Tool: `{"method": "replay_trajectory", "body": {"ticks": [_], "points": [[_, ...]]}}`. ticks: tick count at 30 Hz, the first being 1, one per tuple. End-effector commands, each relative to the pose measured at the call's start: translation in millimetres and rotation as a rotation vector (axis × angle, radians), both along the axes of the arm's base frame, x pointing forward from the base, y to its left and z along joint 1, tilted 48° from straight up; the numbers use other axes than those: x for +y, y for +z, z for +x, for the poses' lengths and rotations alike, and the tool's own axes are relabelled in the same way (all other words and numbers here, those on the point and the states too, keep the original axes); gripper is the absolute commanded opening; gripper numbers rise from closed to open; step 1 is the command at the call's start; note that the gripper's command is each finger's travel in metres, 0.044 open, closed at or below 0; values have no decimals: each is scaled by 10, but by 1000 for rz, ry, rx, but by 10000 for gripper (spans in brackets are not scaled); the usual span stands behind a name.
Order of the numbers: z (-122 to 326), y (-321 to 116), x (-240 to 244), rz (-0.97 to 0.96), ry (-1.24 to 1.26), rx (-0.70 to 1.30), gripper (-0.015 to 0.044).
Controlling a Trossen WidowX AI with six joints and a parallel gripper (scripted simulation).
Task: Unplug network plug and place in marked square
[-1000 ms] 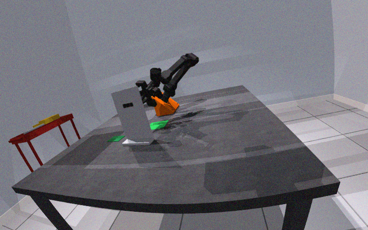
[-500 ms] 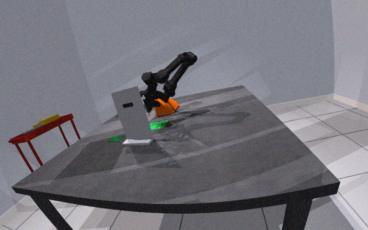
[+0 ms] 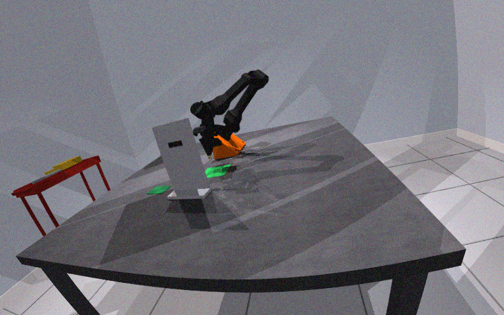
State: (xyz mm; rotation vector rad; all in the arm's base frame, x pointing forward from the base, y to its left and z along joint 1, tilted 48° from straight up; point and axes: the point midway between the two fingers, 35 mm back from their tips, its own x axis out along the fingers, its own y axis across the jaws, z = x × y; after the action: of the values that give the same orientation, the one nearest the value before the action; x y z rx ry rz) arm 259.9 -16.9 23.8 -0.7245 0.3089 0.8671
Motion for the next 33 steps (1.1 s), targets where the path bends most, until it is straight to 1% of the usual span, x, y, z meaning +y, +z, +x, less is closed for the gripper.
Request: {"method": "replay_trajectory", "body": {"ticks": [1,33], "points": [[-2,-33,34,7,1,5,0],[30,-257,247,4,3,8,0]]}}
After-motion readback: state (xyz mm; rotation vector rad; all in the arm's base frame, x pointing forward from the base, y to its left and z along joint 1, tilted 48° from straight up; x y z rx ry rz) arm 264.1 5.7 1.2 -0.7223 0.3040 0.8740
